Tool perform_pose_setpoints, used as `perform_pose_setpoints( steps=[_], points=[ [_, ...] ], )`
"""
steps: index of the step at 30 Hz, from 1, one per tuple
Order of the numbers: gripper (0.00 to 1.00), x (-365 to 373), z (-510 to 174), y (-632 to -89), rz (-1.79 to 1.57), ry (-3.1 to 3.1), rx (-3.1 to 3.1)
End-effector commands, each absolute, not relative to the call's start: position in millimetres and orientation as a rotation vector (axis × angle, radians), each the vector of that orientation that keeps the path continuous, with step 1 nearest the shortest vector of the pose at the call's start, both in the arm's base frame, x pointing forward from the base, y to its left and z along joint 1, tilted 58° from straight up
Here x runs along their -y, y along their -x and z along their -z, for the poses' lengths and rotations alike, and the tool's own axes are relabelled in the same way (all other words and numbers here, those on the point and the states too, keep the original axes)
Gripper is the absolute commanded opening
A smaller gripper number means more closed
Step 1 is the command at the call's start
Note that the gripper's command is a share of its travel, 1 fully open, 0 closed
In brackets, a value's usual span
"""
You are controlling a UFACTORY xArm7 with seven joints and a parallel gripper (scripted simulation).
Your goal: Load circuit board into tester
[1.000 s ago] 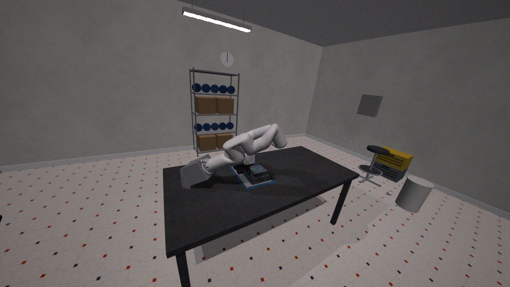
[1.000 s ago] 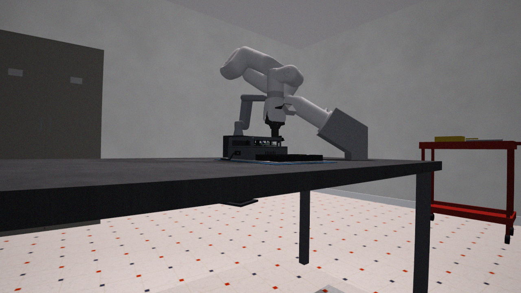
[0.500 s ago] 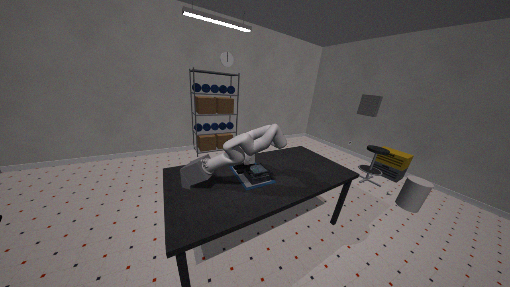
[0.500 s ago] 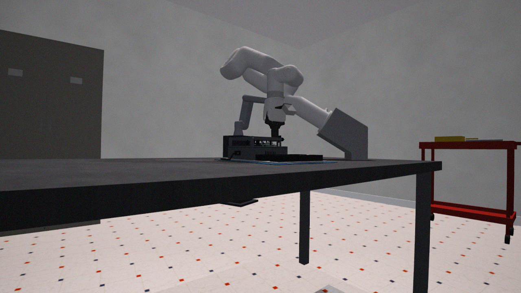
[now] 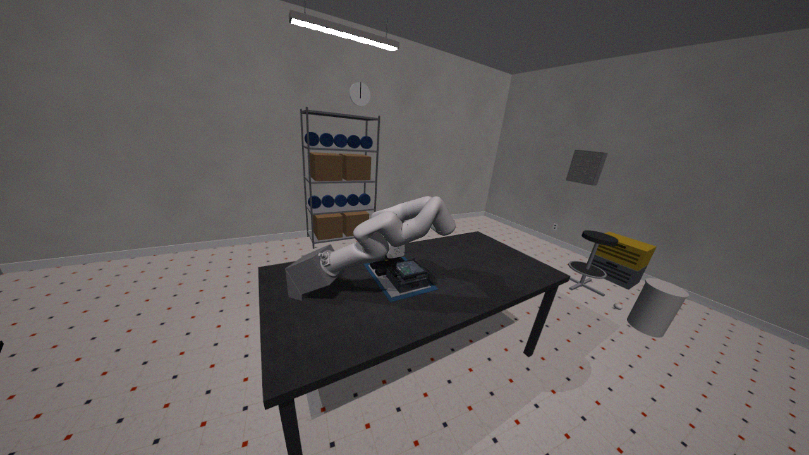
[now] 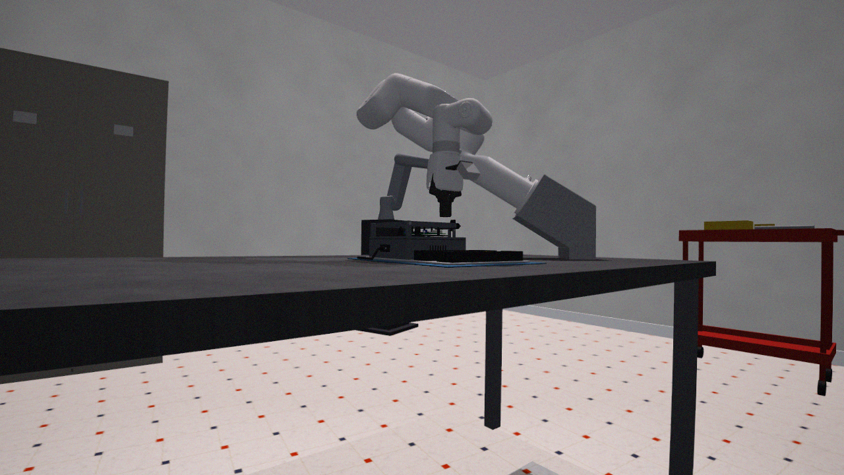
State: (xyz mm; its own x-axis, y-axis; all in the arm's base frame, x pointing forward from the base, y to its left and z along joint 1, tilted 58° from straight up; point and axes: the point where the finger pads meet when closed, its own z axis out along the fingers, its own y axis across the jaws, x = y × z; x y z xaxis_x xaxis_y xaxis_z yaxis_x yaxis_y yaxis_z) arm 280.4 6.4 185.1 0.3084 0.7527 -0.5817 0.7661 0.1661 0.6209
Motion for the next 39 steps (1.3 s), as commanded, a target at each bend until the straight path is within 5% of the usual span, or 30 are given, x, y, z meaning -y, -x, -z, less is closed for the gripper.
perform_pose_setpoints(
  steps=[1,39],
  points=[
    [0.00,-12.8,-189.6,-276.0,0.013,-1.569,-1.432],
    [0.00,-59.5,-228.2,-234.4,0.013,-1.569,-1.432]
  ],
)
